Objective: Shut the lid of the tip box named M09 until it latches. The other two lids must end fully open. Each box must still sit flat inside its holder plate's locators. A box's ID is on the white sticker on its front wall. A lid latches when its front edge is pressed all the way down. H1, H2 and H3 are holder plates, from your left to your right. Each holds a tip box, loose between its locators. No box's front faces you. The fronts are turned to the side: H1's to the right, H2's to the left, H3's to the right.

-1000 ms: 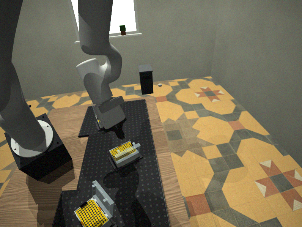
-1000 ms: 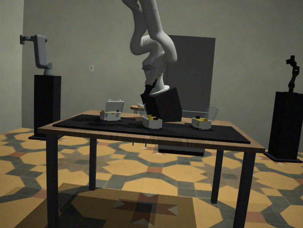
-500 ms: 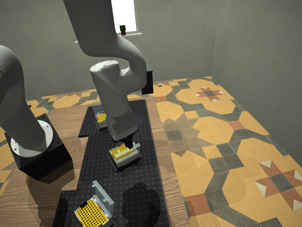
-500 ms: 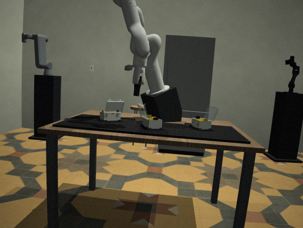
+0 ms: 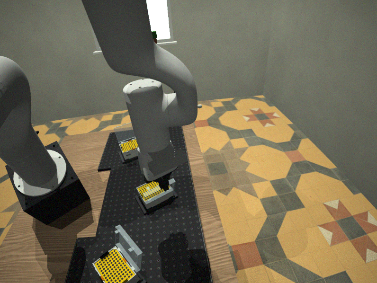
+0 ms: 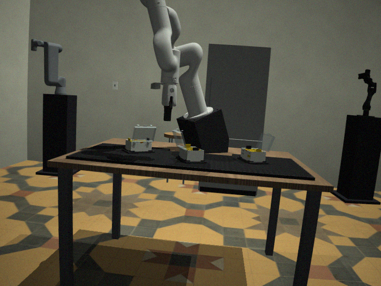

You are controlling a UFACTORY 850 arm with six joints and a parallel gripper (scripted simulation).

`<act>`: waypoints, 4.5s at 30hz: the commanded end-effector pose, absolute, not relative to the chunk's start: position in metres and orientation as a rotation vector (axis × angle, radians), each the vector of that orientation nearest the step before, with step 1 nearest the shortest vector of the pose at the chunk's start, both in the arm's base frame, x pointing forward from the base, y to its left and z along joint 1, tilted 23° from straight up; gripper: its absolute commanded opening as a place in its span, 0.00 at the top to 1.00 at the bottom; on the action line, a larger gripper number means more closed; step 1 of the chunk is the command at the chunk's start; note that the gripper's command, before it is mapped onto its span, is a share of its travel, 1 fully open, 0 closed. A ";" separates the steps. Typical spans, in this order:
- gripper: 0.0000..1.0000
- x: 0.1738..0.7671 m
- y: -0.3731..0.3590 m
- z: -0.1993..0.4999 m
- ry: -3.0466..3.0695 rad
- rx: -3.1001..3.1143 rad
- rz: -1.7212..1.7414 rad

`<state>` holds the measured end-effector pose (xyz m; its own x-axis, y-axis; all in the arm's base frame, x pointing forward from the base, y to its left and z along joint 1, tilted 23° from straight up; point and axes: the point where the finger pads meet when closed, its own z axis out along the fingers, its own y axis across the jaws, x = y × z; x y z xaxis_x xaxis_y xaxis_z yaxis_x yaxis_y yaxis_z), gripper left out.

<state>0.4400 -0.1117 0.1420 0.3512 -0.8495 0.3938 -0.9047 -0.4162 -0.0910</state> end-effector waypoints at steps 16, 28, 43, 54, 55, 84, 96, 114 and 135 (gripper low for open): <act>1.00 0.443 -0.116 0.132 -1.609 2.458 0.564; 1.00 0.447 -0.121 0.117 -1.609 2.458 0.564; 1.00 0.452 -0.128 0.097 -1.609 2.458 0.564; 1.00 0.456 -0.134 0.080 -1.609 2.458 0.564; 1.00 0.456 -0.134 0.080 -1.609 2.458 0.564; 1.00 0.449 -0.118 0.076 -1.609 2.458 0.564; 1.00 0.444 -0.106 0.072 -1.609 2.458 0.564; 1.00 0.436 -0.087 0.067 -1.609 2.458 0.564; 1.00 0.426 -0.064 0.060 -1.609 2.458 0.564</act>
<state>0.4276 -0.0695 0.0610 0.3543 -0.8508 0.3881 -0.9075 -0.4130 -0.0769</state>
